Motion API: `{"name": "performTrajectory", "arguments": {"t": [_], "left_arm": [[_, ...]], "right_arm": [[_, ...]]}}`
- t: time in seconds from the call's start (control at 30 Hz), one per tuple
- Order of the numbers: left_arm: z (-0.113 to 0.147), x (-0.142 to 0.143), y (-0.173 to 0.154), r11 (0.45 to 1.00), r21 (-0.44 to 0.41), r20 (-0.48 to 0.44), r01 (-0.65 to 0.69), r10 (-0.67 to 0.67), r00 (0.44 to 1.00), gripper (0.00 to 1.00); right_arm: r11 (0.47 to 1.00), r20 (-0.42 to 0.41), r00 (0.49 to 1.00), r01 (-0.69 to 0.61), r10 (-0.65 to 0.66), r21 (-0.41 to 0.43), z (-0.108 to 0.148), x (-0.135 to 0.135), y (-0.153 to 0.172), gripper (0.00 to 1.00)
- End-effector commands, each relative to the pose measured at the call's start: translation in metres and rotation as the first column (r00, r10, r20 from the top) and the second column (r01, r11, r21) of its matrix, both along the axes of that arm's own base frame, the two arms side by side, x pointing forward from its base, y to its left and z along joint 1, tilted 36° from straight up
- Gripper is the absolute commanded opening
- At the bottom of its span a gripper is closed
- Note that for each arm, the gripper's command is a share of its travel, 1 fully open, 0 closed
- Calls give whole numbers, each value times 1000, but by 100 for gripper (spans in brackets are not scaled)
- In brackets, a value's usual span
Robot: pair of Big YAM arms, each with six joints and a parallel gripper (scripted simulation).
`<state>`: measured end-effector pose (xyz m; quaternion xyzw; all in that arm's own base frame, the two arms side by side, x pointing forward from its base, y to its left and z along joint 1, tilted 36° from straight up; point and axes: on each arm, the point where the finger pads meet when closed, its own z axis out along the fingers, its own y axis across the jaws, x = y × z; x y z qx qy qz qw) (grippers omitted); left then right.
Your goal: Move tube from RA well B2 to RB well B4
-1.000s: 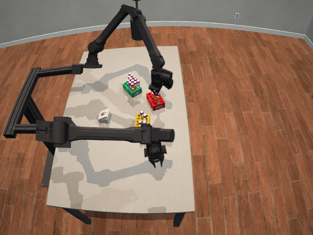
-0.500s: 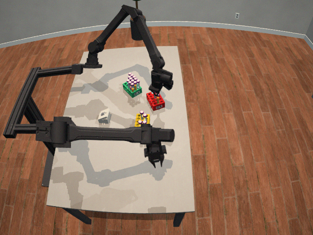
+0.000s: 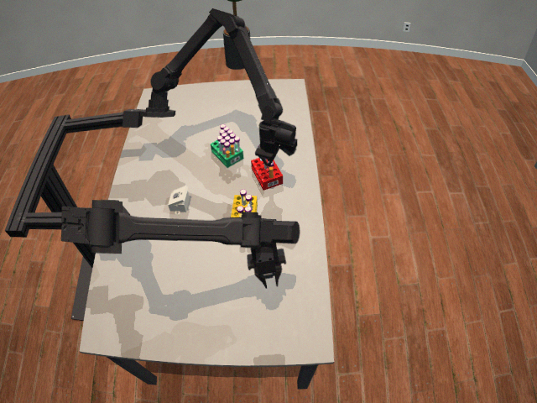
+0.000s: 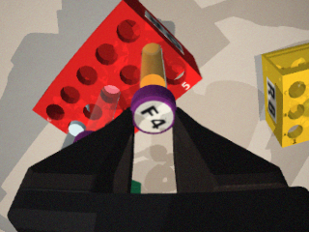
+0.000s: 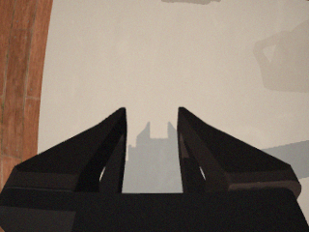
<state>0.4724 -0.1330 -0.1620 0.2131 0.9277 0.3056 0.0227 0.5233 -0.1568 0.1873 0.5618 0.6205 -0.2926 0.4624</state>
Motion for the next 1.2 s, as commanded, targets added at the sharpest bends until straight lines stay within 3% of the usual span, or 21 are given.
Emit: {"name": "performTrajectory", "arguments": {"t": [0.0,1.17], "left_arm": [[-14,0,14,1000,10,-17,-7,7,1000,0],[-20,-3,18,1000,12,-23,-7,8,1000,0]], "right_arm": [[1000,29,1000,-3,3,-1,12,7,2,30],[1000,29,1000,-3,3,-1,12,7,2,30]]}}
